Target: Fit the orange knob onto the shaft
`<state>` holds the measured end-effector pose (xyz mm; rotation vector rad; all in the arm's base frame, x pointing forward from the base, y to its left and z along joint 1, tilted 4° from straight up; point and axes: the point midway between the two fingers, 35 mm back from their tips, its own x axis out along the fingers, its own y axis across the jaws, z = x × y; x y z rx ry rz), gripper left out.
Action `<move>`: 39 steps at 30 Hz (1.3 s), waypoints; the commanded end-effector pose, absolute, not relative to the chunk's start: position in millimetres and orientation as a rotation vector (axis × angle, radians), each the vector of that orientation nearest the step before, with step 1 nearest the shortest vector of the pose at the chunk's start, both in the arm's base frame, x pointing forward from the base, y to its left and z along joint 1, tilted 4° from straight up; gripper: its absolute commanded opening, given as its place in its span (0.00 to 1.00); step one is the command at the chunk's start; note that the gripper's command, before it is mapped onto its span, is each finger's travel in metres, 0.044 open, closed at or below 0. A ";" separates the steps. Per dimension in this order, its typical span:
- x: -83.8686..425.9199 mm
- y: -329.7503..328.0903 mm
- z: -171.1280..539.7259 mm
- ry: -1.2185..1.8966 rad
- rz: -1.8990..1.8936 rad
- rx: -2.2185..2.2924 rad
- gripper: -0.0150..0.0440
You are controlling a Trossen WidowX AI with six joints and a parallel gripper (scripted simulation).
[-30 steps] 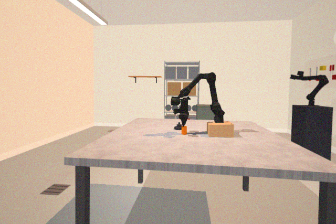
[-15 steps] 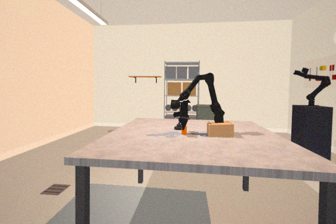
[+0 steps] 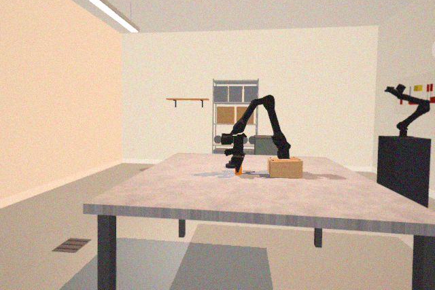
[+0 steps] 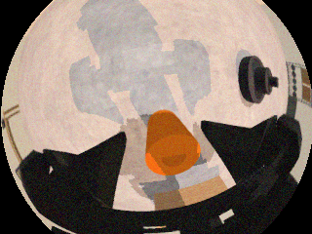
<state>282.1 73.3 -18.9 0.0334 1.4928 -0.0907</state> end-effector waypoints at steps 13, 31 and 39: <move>281.5 72.0 -27.4 1.492 -0.092 0.027 0.60; 300.9 78.8 10.5 1.427 -0.066 0.039 0.25; 294.5 82.8 61.7 1.460 -0.078 0.034 0.25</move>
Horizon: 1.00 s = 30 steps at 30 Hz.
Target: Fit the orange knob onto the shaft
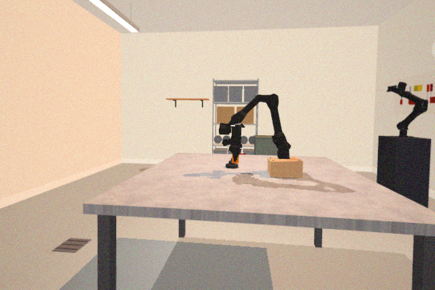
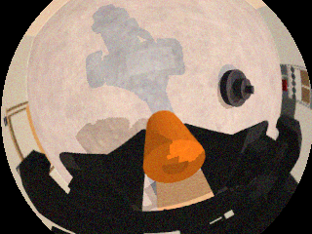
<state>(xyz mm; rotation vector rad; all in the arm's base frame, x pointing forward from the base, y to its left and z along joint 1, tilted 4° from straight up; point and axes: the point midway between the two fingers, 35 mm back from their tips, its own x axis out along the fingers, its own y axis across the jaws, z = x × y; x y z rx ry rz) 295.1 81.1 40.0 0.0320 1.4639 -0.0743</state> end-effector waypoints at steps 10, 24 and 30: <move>278.3 83.1 113.1 1.491 -0.091 0.029 0.25; 291.6 57.9 106.8 1.492 -0.100 0.035 0.25; 299.0 42.0 103.1 1.492 -0.100 0.034 0.25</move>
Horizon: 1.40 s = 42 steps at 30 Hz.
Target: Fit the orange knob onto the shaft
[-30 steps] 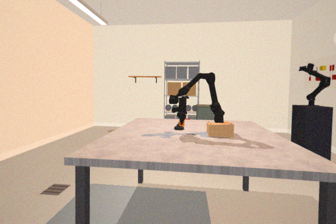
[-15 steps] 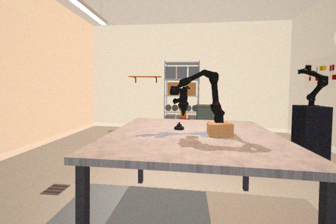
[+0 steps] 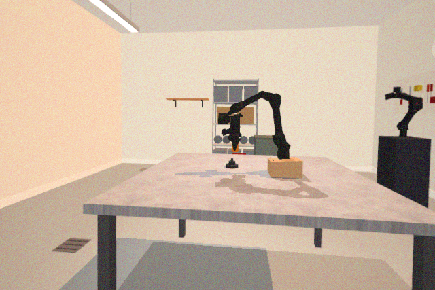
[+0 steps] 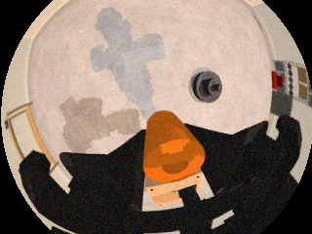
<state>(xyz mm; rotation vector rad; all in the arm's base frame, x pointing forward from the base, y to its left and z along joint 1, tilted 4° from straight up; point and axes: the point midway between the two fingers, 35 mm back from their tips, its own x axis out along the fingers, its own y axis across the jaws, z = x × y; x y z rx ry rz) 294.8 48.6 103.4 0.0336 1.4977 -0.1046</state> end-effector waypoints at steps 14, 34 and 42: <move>312.5 2.4 94.0 1.491 -0.099 0.030 0.25; 321.5 -59.0 80.4 1.489 -0.101 0.021 0.25; 321.6 -84.6 74.8 1.489 -0.102 0.017 0.25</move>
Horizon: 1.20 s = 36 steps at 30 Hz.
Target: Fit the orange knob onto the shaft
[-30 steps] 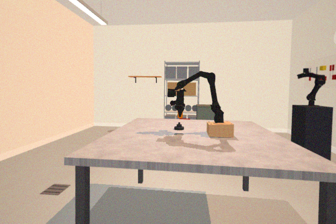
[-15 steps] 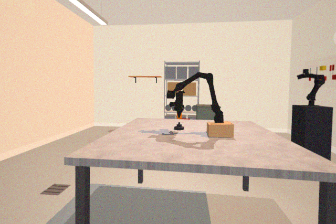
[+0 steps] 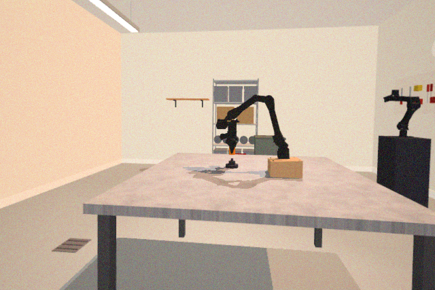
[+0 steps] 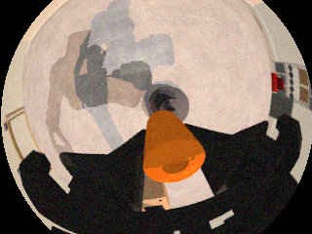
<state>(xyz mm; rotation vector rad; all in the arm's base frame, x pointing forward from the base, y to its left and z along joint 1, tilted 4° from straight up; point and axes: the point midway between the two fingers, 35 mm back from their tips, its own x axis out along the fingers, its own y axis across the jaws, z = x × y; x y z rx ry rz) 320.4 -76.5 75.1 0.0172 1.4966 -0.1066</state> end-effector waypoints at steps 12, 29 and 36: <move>322.1 -99.9 59.3 1.487 -0.102 0.017 0.25; 325.1 -99.8 47.0 1.487 -0.104 0.019 0.25; 324.7 -100.1 46.3 1.487 -0.104 0.019 0.25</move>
